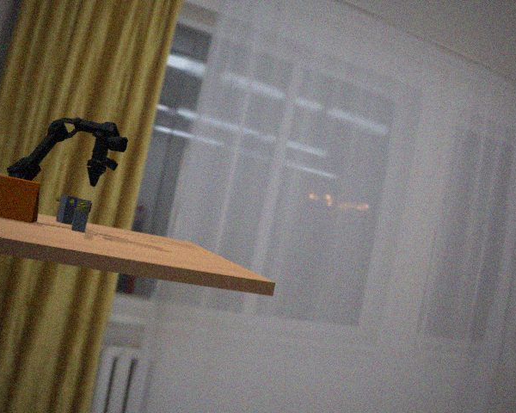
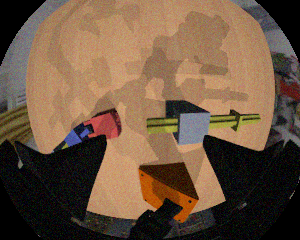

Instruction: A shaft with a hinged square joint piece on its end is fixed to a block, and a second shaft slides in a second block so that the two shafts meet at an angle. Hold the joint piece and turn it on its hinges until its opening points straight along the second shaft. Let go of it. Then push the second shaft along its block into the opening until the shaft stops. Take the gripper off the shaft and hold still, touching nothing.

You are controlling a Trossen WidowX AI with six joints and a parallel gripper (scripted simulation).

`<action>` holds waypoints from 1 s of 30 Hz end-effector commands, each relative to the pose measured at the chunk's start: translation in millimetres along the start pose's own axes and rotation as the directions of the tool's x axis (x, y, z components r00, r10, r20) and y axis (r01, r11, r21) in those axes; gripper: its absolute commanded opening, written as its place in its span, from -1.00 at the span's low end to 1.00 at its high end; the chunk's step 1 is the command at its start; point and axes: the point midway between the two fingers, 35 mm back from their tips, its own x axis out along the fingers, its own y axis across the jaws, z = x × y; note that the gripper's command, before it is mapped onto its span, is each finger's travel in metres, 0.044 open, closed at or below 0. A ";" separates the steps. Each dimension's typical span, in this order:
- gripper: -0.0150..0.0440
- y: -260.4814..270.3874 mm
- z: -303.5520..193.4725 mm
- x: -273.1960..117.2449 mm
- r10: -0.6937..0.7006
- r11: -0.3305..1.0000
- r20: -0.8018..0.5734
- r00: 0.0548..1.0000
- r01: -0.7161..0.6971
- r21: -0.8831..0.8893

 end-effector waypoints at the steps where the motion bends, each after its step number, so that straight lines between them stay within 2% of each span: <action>1: 1.00 -2.1 0.2 1.9 0.004 0.993 -0.003 1.000 -0.004 0.122; 15: 1.00 -2.9 1.0 8.2 0.033 0.854 -0.010 0.999 -0.023 0.520; 30: 1.00 -3.8 1.6 14.8 0.063 0.537 -0.017 0.998 -0.020 0.844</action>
